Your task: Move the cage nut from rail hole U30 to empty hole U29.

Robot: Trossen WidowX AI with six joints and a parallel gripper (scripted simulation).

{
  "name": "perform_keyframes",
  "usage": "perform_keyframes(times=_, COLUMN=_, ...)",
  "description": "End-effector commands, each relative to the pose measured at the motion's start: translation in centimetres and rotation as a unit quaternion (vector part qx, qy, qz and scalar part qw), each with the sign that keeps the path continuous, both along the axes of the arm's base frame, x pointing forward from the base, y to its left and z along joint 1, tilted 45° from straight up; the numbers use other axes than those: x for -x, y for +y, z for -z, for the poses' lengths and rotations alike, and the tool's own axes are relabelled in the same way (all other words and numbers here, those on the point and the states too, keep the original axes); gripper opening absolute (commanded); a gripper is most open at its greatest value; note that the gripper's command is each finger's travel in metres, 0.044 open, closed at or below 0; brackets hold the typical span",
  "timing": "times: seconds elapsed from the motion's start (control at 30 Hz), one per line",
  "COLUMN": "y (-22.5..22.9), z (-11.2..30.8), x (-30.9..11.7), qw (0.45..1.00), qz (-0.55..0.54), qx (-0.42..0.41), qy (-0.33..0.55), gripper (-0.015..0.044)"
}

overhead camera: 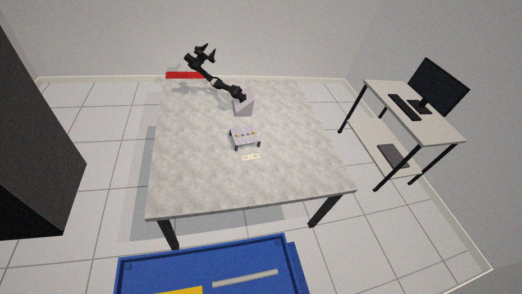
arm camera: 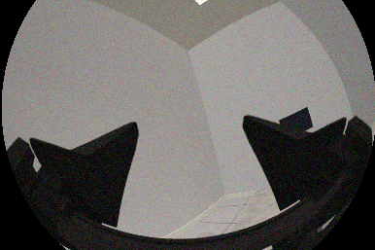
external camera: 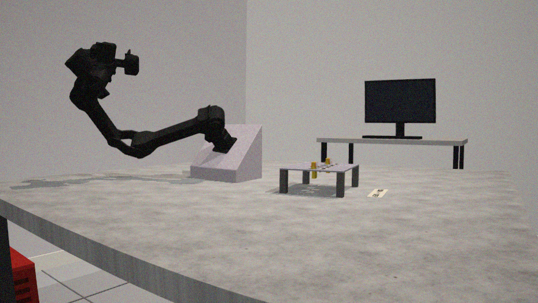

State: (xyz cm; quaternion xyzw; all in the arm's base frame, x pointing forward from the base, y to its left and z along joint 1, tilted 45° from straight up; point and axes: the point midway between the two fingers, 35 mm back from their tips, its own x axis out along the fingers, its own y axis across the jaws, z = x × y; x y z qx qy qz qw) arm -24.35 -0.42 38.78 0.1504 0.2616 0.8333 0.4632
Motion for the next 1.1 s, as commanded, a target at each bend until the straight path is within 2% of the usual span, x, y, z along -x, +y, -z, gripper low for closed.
perform_keyframes(times=0.0, y=0.1, z=-0.1, x=-0.1, qw=1.000, qz=0.002, qx=0.001, qy=0.001, gripper=0.0426)
perform_keyframes(times=0.1, y=1.3, z=-0.8, x=-1.5, qw=0.999, qz=0.030, qx=0.010, qy=0.016, gripper=0.0440)
perform_keyframes(times=0.37, y=6.5, z=-3.5, x=-9.2, qw=0.979, qz=0.167, qx=0.065, qy=0.096, gripper=0.0440)
perform_keyframes(times=0.67, y=11.8, z=-3.6, x=-20.7, qw=0.893, qz=0.327, qx=0.172, qy=0.258, gripper=0.0440)
perform_keyframes(times=0.87, y=14.4, z=-1.4, x=-30.5, qw=0.774, qz=0.458, qx=0.251, qy=0.359, gripper=0.0440)
perform_keyframes(times=1.07, y=15.0, z=3.1, x=-39.9, qw=0.614, qz=0.582, qx=0.319, qy=0.427, gripper=0.0440)
